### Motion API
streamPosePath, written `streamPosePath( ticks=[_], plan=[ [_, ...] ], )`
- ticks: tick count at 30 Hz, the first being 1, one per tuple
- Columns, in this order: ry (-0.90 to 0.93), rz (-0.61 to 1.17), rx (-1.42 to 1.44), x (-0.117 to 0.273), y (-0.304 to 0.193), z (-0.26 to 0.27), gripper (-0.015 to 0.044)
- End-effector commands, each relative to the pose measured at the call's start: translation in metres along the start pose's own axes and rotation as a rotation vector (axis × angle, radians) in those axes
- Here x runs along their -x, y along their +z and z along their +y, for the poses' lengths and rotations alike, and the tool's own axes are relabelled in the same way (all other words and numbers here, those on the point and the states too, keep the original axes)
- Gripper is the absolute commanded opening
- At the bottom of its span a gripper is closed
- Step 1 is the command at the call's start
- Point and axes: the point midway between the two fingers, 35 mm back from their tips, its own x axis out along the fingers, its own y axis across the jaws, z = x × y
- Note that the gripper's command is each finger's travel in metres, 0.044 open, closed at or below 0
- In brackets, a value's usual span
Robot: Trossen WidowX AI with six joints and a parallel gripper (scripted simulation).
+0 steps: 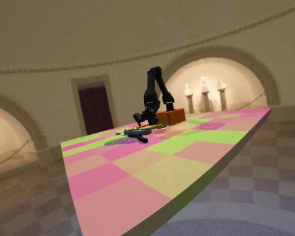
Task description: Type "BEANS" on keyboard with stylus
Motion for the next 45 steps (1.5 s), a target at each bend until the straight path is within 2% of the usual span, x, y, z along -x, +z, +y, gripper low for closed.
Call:
streamPosePath(
  ticks=[1,24,38,45],
  plan=[
    [0.001,-0.002,-0.005,-0.001,0.002,0.0,0.0081],
    [0.001,-0.002,-0.005,-0.003,0.006,0.0,0.0081],
    [-0.002,-0.002,-0.004,0.014,-0.024,0.0,0.0084],
    [-0.002,-0.002,-0.004,0.014,-0.024,0.0,0.0038]
  ],
)
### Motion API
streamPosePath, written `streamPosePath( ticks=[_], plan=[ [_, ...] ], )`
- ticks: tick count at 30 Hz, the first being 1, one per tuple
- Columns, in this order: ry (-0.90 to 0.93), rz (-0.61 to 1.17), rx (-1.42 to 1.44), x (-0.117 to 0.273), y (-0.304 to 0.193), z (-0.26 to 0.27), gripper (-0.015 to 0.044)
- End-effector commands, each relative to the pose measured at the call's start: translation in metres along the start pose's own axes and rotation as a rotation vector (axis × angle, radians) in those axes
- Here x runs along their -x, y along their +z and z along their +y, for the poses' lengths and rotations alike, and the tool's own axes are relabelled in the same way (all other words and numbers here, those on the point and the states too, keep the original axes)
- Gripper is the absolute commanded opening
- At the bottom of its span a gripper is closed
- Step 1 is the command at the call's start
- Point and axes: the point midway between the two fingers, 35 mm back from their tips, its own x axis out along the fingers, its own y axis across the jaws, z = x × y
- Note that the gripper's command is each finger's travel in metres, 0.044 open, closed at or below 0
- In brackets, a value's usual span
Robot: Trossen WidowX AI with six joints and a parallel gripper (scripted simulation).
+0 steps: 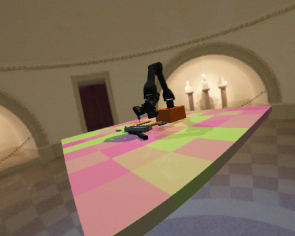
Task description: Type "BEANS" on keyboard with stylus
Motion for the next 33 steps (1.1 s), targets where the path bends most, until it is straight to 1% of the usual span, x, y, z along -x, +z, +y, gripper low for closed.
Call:
streamPosePath(
  ticks=[1,2,10,20,23,33],
  plan=[
    [0.0,0.0,-0.001,0.0,0.0,-0.001,0.0012],
    [0.0,0.0,-0.001,-0.001,-0.001,-0.002,0.0],
    [0.002,0.002,-0.003,-0.007,-0.011,-0.02,0.0],
    [0.002,0.001,-0.003,-0.016,0.008,-0.02,0.0],
    [0.002,0.001,-0.003,-0.017,0.009,-0.021,0.0079],
    [0.002,0.001,-0.003,-0.02,0.014,-0.021,0.0081]
  ],
)
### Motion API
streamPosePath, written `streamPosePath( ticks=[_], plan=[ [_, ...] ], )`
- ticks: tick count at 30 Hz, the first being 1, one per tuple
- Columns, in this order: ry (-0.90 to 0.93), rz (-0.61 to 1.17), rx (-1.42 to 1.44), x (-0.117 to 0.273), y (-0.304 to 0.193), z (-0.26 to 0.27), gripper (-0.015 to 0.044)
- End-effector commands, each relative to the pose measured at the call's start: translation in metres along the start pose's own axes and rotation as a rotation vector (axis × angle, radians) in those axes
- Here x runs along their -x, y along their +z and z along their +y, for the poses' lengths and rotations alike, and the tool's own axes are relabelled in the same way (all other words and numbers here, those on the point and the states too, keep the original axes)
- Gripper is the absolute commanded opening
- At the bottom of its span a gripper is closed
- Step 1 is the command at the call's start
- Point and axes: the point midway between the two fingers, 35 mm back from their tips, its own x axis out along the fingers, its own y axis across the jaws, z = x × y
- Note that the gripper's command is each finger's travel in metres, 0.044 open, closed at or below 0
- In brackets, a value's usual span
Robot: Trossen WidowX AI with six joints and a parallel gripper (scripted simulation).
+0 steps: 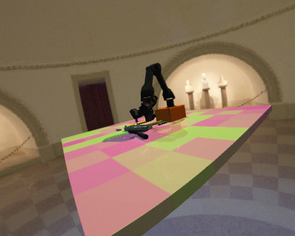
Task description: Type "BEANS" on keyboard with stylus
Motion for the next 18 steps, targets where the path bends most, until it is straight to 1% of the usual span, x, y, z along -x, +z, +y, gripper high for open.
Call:
streamPosePath(
  ticks=[1,18],
  plan=[
    [0.0,0.002,0.006,-0.0017,0.0023,0.0001,0.0081],
    [0.0,0.002,0.006,-0.0062,0.0102,0.0002,0.0081]
  ],
)
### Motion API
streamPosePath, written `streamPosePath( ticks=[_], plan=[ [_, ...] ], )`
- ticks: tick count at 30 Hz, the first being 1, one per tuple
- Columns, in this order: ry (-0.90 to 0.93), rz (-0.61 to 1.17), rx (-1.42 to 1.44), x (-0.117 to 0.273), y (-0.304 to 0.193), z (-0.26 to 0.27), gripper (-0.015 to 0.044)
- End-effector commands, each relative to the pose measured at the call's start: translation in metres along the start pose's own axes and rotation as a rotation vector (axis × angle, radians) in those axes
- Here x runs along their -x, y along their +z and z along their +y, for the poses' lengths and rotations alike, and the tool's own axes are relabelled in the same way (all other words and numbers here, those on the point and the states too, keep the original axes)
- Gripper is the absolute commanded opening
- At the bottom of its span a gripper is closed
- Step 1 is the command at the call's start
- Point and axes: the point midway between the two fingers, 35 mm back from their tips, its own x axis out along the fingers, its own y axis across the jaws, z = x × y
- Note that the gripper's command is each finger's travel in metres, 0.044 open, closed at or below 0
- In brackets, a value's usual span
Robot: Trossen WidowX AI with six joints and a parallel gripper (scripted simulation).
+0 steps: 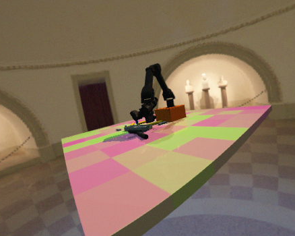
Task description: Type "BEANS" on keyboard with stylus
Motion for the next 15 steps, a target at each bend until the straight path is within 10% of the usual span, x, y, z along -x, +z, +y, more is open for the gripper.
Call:
streamPosePath(
  ticks=[1,15],
  plan=[
    [0.0,0.002,0.005,-0.0011,0.0014,0.0001,0.0081],
    [0.0,0.002,0.005,-0.0025,0.0037,0.0001,0.0081]
  ],
)
